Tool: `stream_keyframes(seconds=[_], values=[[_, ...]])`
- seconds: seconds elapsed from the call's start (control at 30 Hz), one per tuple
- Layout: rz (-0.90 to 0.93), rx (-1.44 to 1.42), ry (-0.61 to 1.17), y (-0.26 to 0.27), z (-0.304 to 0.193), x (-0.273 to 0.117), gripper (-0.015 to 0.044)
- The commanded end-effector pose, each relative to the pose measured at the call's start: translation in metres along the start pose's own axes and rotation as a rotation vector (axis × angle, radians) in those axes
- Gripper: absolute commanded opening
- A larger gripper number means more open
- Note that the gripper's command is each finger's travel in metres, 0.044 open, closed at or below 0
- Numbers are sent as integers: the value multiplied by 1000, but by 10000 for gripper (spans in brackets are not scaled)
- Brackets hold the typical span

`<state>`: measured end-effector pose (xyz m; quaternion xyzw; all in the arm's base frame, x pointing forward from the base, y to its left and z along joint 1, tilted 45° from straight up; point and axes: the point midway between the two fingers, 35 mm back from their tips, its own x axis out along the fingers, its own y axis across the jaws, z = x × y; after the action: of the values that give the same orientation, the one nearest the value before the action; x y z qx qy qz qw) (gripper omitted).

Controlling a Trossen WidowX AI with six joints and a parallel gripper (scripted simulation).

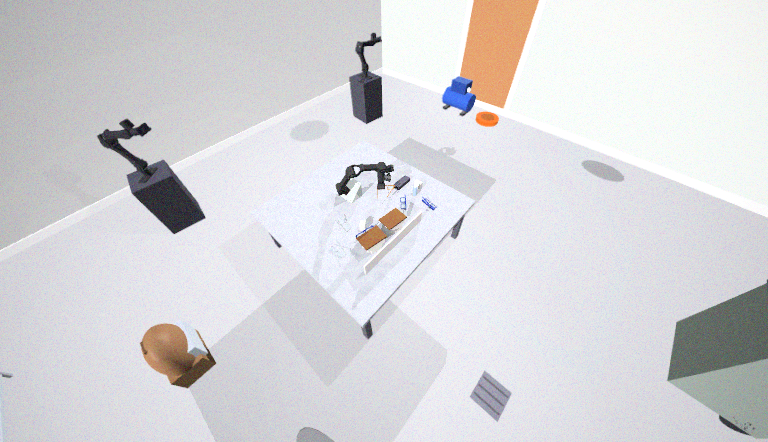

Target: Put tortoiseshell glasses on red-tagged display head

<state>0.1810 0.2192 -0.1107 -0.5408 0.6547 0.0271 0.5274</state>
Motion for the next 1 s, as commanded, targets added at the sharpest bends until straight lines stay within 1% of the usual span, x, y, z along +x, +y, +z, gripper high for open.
stream_keyframes(seconds=[0.0, 0.97], values=[[3, 0, -3, 3, -3, -1, 0], [4, -1, -2, 10, -20, -1, 0]])
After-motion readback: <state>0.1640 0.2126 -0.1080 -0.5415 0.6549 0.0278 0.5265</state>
